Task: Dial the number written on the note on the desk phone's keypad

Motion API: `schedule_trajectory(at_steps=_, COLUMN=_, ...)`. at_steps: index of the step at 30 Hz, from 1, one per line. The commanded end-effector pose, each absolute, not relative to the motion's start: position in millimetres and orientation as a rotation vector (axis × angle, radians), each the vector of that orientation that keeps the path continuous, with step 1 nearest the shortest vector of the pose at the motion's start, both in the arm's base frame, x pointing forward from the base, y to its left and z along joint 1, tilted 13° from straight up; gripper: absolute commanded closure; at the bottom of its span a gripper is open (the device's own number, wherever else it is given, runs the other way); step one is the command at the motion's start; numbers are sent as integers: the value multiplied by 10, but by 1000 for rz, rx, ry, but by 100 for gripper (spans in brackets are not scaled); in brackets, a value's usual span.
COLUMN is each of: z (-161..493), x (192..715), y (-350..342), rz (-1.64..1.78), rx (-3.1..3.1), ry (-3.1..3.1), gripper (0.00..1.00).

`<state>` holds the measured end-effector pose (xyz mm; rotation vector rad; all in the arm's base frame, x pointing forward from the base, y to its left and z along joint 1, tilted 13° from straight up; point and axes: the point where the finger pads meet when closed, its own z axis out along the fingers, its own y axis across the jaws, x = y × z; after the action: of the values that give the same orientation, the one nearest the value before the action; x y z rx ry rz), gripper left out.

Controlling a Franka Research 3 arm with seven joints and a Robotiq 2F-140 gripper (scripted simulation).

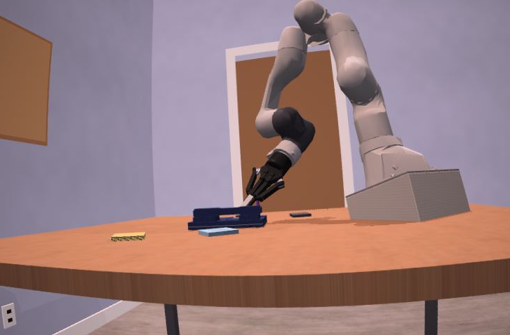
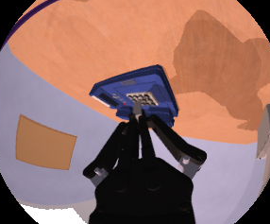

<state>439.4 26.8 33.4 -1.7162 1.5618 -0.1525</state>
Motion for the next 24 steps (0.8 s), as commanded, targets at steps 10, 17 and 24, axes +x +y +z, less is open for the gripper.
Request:
schedule_trajectory(at_steps=10, z=386, x=4394, y=264, rz=-157, rx=-1715, ry=1559, gripper=100)
schedule_trajectory(at_steps=17, z=445, x=4385, y=274, rz=-157, rx=-1715, ry=1559, gripper=100)
schedule_trajectory(at_steps=24, z=447, x=4399, y=277, rz=-157, rx=-1715, ry=1559, gripper=100)
